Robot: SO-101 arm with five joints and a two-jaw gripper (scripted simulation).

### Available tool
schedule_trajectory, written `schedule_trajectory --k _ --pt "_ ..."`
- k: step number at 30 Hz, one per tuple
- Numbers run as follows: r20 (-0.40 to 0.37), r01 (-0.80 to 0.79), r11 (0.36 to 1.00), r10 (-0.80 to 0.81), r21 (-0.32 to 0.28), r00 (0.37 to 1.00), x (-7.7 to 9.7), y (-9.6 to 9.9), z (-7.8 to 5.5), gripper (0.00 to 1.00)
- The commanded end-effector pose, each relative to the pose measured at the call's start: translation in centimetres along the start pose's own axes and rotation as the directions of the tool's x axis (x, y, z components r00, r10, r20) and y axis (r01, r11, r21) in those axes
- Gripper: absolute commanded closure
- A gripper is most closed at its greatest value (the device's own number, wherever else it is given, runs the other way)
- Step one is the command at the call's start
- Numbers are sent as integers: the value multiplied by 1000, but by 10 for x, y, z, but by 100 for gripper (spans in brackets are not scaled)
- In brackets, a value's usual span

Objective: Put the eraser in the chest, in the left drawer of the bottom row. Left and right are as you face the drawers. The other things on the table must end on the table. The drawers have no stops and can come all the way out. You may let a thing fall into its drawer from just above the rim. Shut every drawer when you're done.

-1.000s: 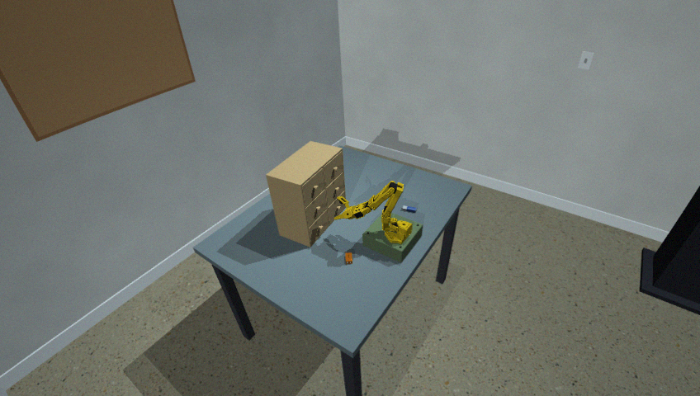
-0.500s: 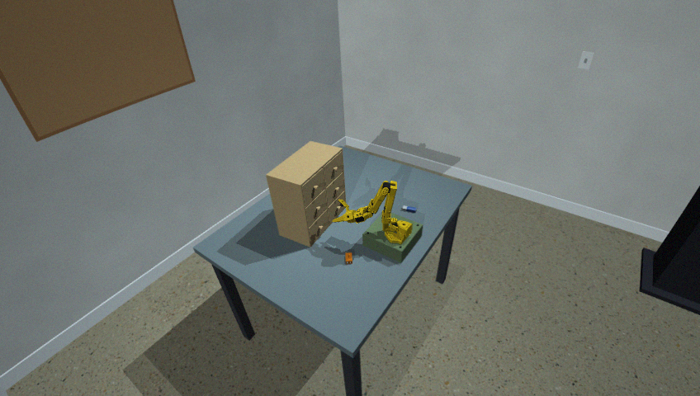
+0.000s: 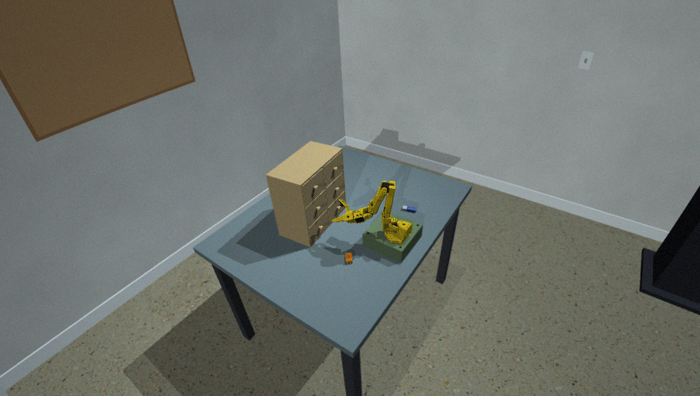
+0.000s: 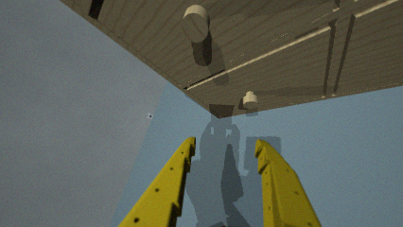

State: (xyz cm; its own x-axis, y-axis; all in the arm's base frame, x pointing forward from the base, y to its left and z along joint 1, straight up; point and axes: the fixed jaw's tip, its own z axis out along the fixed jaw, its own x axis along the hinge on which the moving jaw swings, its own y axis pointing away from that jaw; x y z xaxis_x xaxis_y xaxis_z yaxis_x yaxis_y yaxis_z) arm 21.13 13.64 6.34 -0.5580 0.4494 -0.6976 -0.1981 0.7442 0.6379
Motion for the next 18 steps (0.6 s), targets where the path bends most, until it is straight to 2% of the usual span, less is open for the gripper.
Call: schedule_trajectory --k 1,11,18 --pt "-23 -9 1000 9 9 1000 6 -2 -2 76" --pt "-23 -9 1000 9 9 1000 6 -2 -2 79" --pt "-4 -18 999 18 28 1000 7 -13 24 79"
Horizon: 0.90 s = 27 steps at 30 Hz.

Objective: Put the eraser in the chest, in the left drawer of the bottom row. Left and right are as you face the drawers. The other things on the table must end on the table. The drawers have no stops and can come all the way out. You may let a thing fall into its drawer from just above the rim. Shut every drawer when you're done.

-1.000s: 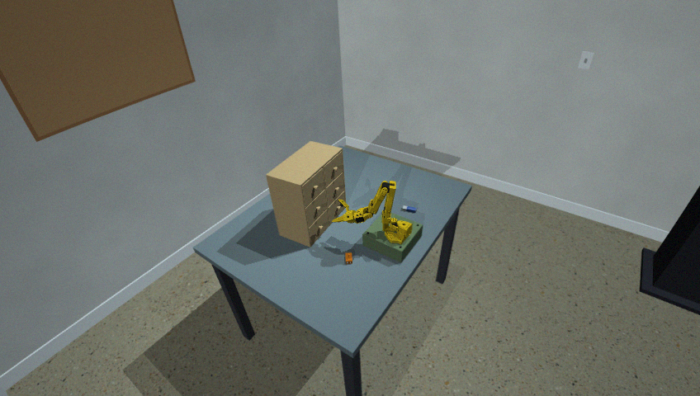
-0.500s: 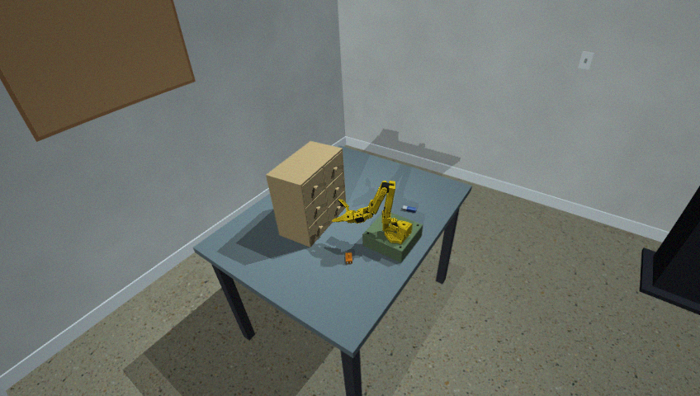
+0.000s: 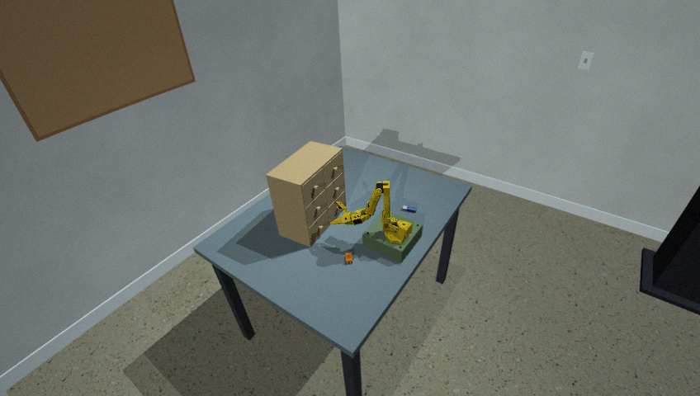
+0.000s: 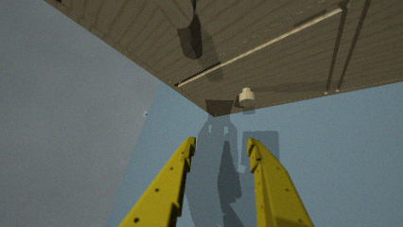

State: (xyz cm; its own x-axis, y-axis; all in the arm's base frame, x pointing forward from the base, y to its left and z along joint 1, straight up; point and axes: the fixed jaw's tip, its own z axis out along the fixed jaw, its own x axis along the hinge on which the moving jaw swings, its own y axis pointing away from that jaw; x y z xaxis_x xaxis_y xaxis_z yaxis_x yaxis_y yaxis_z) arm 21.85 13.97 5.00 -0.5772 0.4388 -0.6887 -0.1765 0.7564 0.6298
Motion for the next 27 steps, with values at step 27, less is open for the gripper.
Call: schedule_trajectory --k 27 --pt "38 -27 999 26 21 999 7 -23 36 79"
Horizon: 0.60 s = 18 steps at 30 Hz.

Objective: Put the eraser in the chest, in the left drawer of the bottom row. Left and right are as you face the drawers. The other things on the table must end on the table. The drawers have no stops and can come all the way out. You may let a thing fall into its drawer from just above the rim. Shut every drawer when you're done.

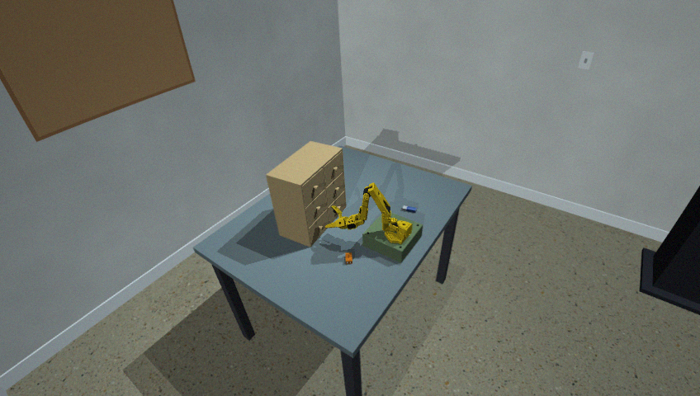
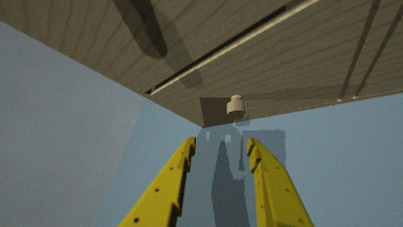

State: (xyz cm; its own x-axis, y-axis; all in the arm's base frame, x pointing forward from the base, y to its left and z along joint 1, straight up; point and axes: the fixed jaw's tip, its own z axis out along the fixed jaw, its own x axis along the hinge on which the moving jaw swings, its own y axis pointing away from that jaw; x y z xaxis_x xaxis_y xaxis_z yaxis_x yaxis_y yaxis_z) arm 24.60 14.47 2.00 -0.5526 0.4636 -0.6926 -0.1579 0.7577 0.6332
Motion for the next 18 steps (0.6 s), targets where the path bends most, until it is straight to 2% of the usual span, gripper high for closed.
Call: schedule_trajectory --k 1,18 --pt "5 -14 1000 14 7 1000 0 -3 1 79" --pt "9 -17 1000 17 12 1000 0 -6 1 79"
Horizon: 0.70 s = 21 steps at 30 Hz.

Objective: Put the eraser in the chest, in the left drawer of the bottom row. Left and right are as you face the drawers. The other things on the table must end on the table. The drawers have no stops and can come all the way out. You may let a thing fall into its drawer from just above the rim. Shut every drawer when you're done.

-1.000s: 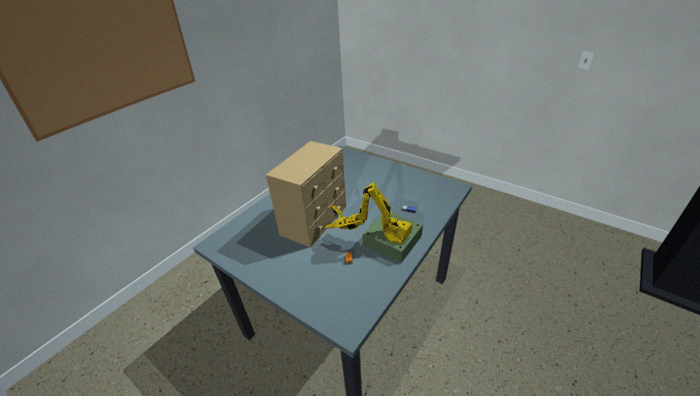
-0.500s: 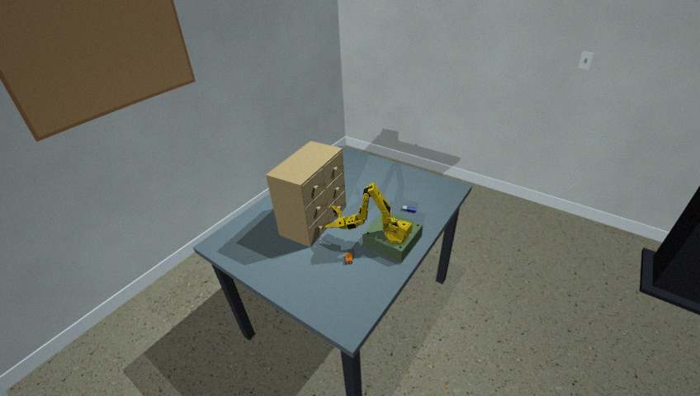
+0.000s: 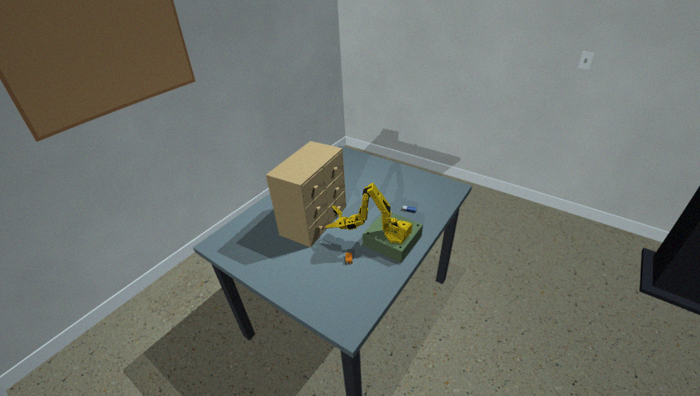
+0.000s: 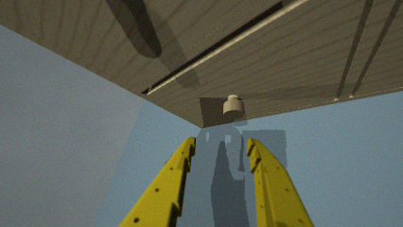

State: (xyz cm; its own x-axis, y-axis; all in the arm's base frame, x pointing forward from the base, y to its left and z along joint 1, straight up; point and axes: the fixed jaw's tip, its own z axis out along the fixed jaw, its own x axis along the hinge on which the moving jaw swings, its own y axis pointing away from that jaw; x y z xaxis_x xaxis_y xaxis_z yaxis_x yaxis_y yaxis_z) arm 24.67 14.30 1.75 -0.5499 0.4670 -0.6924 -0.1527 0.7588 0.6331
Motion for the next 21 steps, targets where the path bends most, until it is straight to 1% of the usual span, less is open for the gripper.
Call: schedule_trajectory --k 1,16,21 --pt "6 -15 1000 15 7 1000 0 -3 1 79" --pt "6 -15 1000 15 8 1000 0 -4 1 79" --pt "14 -19 1000 19 17 1000 -2 -8 17 79"
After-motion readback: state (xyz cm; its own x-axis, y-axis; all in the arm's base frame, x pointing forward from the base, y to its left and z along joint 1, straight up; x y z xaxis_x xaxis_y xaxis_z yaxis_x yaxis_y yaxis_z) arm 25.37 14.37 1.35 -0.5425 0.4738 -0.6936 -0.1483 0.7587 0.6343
